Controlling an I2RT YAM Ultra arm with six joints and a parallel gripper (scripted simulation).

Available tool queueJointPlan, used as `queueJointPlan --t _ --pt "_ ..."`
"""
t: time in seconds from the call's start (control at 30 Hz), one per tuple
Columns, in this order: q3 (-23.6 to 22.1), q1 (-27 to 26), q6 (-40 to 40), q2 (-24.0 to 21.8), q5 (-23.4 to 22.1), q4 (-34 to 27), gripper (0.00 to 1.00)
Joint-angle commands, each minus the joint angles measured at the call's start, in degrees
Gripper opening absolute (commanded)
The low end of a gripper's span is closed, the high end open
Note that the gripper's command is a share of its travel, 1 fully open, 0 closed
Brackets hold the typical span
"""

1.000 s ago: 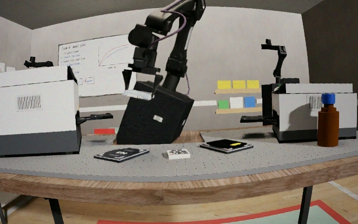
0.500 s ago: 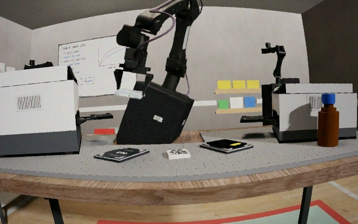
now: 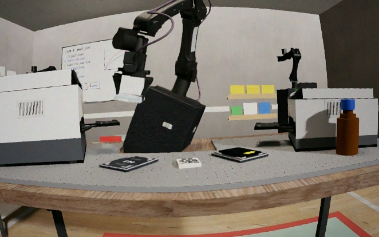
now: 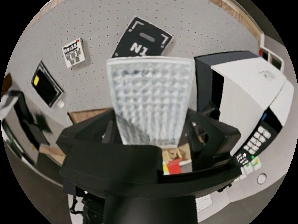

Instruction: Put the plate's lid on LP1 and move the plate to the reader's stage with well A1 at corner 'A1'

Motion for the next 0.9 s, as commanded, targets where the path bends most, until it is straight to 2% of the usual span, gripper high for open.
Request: queueJointPlan --t 0.0,0.3,0.33,0.4,0.63,0.7,0.87 --pt "1.7 -2.7 -3.1 0.6 0.6 -0.4 0.86" --pt "2.2 -5.9 -7.8 2.0 0.2 -1.2 0.86" --pt "2.3 -6.3 -8.3 0.1 0.5 -1.2 0.86" --pt "2.7 -7.4 -10.5 2.7 -0.5 -1.7 0.86" --pt "2.9 -10.3 -13.8 2.8 0.9 -1.2 0.86" --pt "3.2 -11.4 -16.1 4.2 -0.4 -2.2 0.86" --pt "3.4 -12.7 -17.7 4.7 0.2 -2.3 0.86"
